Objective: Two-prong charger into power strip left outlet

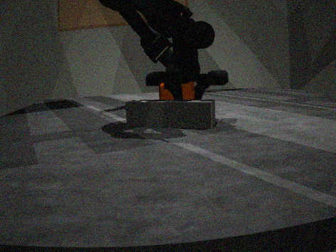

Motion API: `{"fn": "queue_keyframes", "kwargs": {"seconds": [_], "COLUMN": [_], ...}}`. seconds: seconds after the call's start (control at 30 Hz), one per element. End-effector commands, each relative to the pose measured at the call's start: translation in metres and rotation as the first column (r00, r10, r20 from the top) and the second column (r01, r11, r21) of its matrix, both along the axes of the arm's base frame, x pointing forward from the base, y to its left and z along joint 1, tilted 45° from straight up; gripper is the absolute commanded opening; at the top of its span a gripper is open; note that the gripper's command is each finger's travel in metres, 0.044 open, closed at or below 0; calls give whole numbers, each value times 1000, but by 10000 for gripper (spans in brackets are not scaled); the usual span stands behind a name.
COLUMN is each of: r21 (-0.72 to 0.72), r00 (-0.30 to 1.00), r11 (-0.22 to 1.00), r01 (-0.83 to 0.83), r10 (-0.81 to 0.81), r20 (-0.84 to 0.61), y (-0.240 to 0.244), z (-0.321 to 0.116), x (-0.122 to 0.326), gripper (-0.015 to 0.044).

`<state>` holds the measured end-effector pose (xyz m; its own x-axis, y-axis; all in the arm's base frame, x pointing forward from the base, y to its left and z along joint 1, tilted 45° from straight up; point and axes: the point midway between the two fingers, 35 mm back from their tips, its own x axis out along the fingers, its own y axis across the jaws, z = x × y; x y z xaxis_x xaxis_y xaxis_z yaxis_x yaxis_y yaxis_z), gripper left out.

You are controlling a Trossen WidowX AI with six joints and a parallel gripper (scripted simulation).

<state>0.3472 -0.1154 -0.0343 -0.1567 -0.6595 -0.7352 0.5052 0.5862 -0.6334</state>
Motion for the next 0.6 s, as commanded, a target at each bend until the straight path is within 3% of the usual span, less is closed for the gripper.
{"fn": "queue_keyframes", "kwargs": {"seconds": [0.0, 0.57], "r21": [-12, -12], "r00": [1000, 1000], "r11": [1000, 1000], "r01": [2, 2], "r10": [-1, -1], "r20": [28, 28], "y": [-2, -2], "z": [3, 4], "x": [6, 7], "gripper": [0, 0]}}
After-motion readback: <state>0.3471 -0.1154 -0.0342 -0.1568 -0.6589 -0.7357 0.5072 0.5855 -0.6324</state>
